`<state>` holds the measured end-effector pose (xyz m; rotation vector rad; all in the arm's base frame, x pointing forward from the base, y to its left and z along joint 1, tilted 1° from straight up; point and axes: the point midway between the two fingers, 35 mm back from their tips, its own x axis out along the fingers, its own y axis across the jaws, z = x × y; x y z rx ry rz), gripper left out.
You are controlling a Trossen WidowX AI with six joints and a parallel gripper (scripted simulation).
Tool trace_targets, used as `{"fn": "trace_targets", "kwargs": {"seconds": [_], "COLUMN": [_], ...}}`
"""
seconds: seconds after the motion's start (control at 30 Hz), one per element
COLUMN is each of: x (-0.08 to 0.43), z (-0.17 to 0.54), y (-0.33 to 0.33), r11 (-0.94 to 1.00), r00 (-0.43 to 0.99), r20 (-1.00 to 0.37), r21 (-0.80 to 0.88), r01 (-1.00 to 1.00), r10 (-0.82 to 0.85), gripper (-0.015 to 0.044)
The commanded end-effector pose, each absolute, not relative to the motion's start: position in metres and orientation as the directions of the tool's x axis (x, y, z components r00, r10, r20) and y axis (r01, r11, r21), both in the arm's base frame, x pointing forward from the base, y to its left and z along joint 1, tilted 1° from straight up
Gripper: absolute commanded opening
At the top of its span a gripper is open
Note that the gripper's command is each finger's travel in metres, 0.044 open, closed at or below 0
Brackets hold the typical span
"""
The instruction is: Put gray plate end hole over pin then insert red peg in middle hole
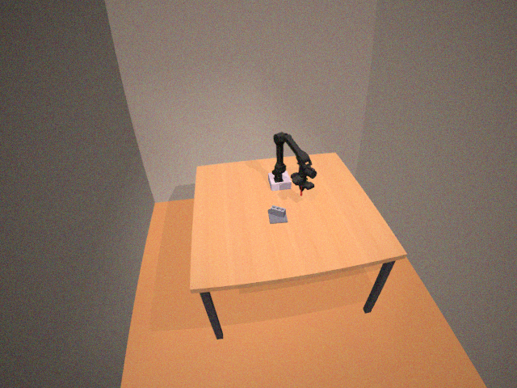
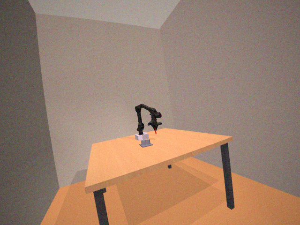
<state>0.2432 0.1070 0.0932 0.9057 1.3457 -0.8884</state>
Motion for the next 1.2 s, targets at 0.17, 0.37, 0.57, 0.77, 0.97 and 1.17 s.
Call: {"fn": "trace_targets", "kwargs": {"seconds": [0.17,0.37,0.57,0.77,0.97,1.17], "x": [0.258,0.268,0.278,0.287,0.295,0.303], "z": [0.093,0.094,0.095,0.096,0.096,0.097], "y": [0.090,0.077,0.063,0.048,0.032,0.016], "r11": [0.402,0.402,0.403,0.403,0.403,0.403], "r00": [0.027,0.029,0.031,0.033,0.035,0.037], "r20": [-1.000,-1.000,-0.999,-0.999,-0.999,-0.999], "r21": [0.021,0.023,0.025,0.027,0.029,0.030], "r01": [0.915,0.915,0.915,0.915,0.915,0.915], "r10": [-0.008,-0.008,-0.008,-0.008,-0.008,-0.009], "gripper": [0.0000,0.0000,0.0000,0.0000,0.0000,0.0000]}}
